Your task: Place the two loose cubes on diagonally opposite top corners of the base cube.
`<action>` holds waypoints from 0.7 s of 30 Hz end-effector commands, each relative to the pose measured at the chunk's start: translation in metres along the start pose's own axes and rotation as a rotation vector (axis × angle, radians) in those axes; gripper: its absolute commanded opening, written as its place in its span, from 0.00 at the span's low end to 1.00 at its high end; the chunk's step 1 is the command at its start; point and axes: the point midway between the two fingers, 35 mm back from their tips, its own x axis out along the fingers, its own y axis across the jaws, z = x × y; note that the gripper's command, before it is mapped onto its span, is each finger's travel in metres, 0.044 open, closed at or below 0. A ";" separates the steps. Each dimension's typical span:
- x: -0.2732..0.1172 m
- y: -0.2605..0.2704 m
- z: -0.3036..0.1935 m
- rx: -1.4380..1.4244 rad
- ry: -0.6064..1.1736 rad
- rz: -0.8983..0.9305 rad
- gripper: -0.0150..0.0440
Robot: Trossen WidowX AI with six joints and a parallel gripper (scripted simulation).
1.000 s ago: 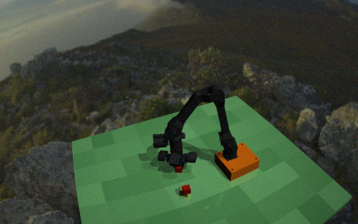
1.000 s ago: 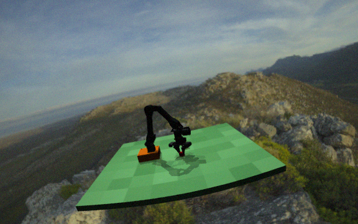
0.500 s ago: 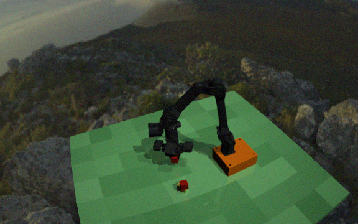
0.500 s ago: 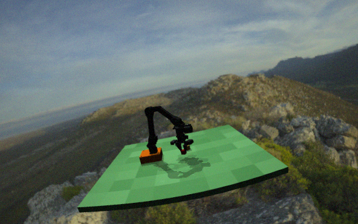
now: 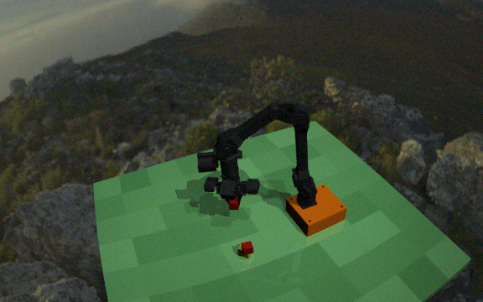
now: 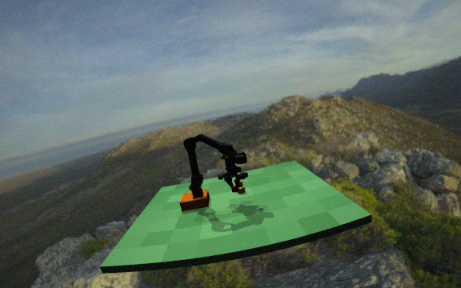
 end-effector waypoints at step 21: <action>-0.028 0.008 0.034 -0.116 -0.001 -0.006 0.43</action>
